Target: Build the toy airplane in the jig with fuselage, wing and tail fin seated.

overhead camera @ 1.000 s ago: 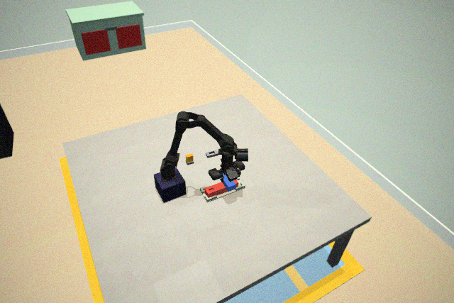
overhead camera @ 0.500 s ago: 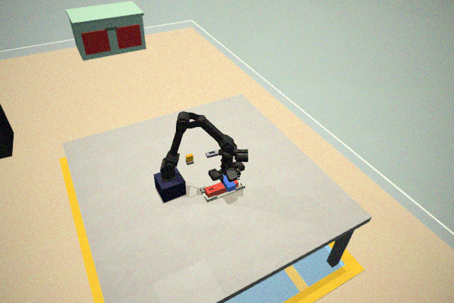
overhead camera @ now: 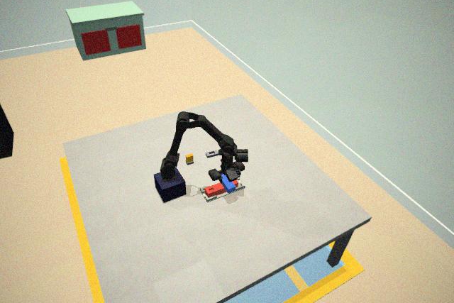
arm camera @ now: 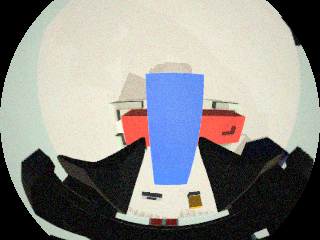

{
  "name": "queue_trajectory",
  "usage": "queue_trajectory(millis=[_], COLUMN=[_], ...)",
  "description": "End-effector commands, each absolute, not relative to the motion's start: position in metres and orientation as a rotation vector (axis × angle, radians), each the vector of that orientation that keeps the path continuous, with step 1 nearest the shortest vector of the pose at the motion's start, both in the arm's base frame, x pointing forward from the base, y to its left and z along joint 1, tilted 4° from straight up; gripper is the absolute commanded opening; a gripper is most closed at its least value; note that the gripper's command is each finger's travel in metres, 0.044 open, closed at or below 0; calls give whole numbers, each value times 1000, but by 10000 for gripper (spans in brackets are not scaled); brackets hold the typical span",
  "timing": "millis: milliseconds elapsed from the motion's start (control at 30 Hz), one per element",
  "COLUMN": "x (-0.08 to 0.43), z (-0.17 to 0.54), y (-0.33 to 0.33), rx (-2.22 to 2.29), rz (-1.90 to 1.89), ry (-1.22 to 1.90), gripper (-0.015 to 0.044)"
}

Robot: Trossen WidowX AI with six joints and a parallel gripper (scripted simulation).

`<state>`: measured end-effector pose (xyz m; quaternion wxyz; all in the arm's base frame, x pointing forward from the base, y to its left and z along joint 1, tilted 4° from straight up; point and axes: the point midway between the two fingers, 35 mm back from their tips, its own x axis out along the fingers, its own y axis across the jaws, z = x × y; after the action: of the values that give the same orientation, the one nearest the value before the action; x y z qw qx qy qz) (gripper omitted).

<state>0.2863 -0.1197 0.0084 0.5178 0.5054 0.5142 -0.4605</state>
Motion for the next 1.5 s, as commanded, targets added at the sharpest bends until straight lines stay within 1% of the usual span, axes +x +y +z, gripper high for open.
queue_trajectory(millis=[0, 67, 367, 567, 800, 867, 1100, 1333, 1467], x=[286, 286, 286, 283, 286, 286, 287, 288, 288], z=[9, 9, 11, 91, 94, 93, 92, 91, 91], y=[-120, -120, -120, -124, -126, -126, -127, -127, -127], rx=[1212, 1212, 1212, 1218, 1206, 1112, 588, 66, 17], rz=[-1105, -1105, -1105, -1107, -1095, -1003, -494, 6, 53], ry=[1234, 1234, 1234, 1234, 1240, 1289, 1472, 1524, 1522], gripper=[393, 440, 440, 440, 440, 440, 440, 440, 440])
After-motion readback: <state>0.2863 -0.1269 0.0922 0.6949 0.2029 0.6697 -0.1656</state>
